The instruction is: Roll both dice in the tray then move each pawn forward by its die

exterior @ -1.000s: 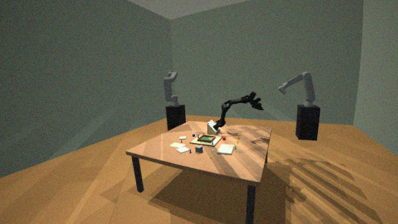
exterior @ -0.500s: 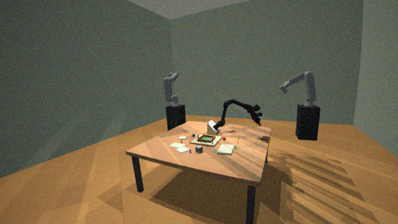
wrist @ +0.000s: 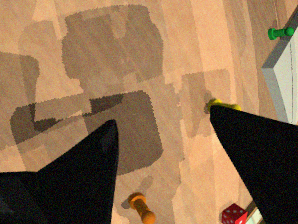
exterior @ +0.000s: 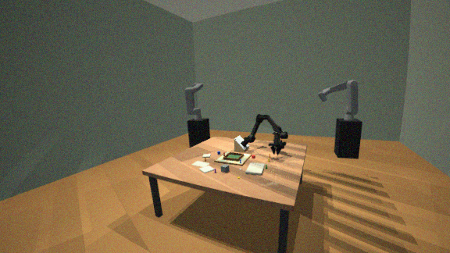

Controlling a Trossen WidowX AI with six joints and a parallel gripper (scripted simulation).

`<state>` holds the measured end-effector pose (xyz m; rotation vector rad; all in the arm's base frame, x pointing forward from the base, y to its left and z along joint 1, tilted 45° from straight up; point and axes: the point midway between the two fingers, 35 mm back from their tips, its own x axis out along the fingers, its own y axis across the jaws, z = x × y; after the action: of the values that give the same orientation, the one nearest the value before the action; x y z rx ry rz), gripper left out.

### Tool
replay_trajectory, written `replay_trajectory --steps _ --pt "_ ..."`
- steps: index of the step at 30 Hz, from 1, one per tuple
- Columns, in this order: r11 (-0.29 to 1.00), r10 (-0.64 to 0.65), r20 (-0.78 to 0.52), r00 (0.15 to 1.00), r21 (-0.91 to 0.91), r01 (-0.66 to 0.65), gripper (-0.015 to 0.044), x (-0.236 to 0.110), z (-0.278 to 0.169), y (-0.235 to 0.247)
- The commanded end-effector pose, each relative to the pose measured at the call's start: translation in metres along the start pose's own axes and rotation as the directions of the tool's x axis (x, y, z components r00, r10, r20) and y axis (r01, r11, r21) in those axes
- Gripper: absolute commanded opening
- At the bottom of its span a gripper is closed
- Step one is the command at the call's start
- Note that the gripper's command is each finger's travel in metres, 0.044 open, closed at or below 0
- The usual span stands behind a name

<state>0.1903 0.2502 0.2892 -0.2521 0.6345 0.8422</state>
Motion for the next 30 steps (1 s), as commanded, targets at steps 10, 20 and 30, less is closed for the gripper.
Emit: replay_trajectory --steps 10,20,30 --pt "0.680 0.173 -0.354 0.919 0.718 0.148 0.0275 0.024 -0.125 -0.101" --pt "0.042 0.359 -0.214 0.908 0.976 0.213 0.0275 -0.003 -0.181 -0.127" --pt "0.042 0.359 -0.214 0.908 0.976 0.213 0.0275 -0.002 -0.181 -0.126"
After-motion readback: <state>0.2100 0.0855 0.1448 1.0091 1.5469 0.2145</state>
